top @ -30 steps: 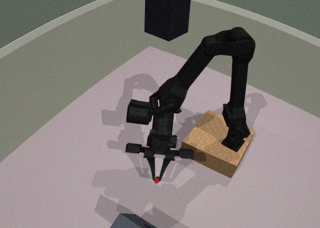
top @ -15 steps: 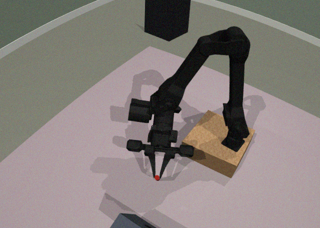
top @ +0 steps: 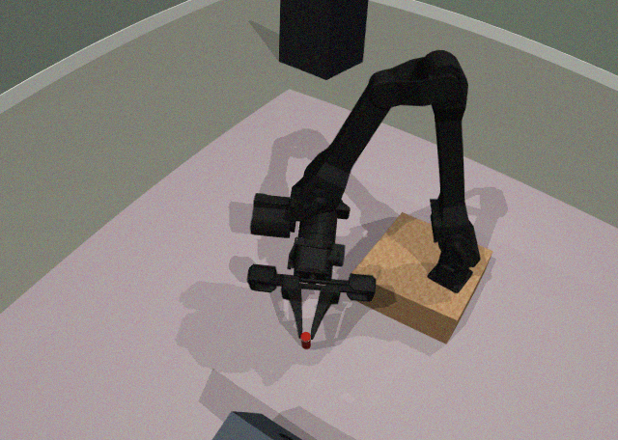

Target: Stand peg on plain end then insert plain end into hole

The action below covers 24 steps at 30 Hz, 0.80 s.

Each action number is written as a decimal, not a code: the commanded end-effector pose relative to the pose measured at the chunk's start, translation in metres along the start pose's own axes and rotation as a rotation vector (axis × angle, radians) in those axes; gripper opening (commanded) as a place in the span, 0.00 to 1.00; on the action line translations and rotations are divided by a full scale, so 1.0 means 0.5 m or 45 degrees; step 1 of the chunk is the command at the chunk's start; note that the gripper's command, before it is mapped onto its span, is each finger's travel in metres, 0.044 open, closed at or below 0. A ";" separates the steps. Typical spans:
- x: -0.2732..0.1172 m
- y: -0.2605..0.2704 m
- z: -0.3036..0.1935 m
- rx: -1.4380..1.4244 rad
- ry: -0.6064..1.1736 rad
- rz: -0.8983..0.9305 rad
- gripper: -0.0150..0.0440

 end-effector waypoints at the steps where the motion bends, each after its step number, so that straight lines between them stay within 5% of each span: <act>1: -0.006 -0.003 -0.004 -0.003 -0.057 -0.001 0.34; 24: -0.029 -0.003 -0.037 -0.003 -0.310 0.008 0.34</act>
Point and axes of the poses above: the point midway between the two fingers, 35 mm back from their tips, its own x axis out along the fingers, its own y axis across the jaws, z = x × y, the point moved 6 cm from there along -x, back along the fingers, and after that the axes turned 2 degrees about x, right-handed, at the moved point
